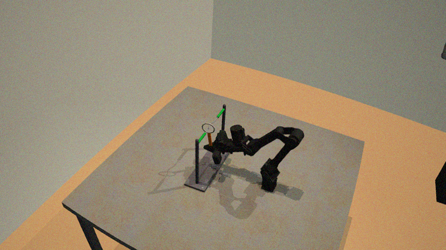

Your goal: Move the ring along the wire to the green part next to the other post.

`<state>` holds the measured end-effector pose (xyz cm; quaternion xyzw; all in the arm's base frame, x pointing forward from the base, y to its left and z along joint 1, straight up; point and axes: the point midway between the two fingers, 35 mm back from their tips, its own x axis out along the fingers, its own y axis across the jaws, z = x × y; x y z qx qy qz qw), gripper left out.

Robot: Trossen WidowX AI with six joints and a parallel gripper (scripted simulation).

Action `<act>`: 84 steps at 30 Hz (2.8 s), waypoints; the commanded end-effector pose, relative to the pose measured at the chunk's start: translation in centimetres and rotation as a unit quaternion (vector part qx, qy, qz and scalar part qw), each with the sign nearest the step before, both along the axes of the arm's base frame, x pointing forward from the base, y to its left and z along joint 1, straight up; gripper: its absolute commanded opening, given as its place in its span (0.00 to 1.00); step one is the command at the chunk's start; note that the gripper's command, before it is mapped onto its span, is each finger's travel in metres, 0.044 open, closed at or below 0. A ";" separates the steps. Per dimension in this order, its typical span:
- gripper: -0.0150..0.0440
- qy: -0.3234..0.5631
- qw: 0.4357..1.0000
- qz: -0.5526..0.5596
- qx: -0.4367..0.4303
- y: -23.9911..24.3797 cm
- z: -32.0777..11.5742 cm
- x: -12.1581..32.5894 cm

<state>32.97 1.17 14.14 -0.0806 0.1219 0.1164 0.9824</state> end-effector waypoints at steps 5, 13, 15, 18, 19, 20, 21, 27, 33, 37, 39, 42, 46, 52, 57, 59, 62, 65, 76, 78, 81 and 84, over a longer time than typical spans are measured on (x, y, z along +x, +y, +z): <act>0.00 -0.001 1.000 -0.018 0.021 1.2 0.0 -0.4; 0.00 0.000 0.998 -0.040 0.044 2.6 -0.1 -0.5; 0.00 0.000 0.998 -0.045 0.049 2.9 -0.1 -0.5; 0.00 0.000 0.997 -0.051 0.055 3.4 -0.1 -0.6; 0.00 0.000 0.997 -0.052 0.057 3.5 -0.1 -0.6; 0.00 0.000 0.997 -0.054 0.059 3.7 -0.1 -0.6; 0.00 0.001 0.997 -0.055 0.060 3.8 -0.1 -0.6; 0.00 0.001 0.996 -0.060 0.067 4.6 -0.1 -0.6; 0.00 0.001 0.996 -0.061 0.070 5.3 -0.1 -0.7; 0.00 0.001 0.996 -0.060 0.071 5.8 -0.1 -0.7; 0.00 0.001 0.996 -0.060 0.071 6.0 -0.1 -0.7; 0.00 0.001 0.996 -0.059 0.072 6.3 -0.1 -0.7; 0.00 0.001 0.996 -0.057 0.072 6.7 -0.1 -0.8; 0.00 0.001 0.996 -0.054 0.072 7.3 -0.1 -0.8; 0.00 0.001 0.996 -0.052 0.072 7.8 -0.1 -0.8; 0.00 0.001 0.996 -0.051 0.072 8.0 -0.1 -0.8; 0.00 0.001 0.996 -0.050 0.072 8.1 -0.2 -0.8; 0.00 0.001 0.996 -0.050 0.072 8.1 -0.5 -0.8; 0.00 0.001 0.996 -0.050 0.072 8.1 -2.2 -0.8; 0.00 0.001 0.996 -0.050 0.072 8.1 -2.2 -0.8; 0.00 0.001 0.996 -0.050 0.072 8.1 -2.2 -0.8; 0.00 0.001 0.996 -0.050 0.072 8.1 -2.2 -0.8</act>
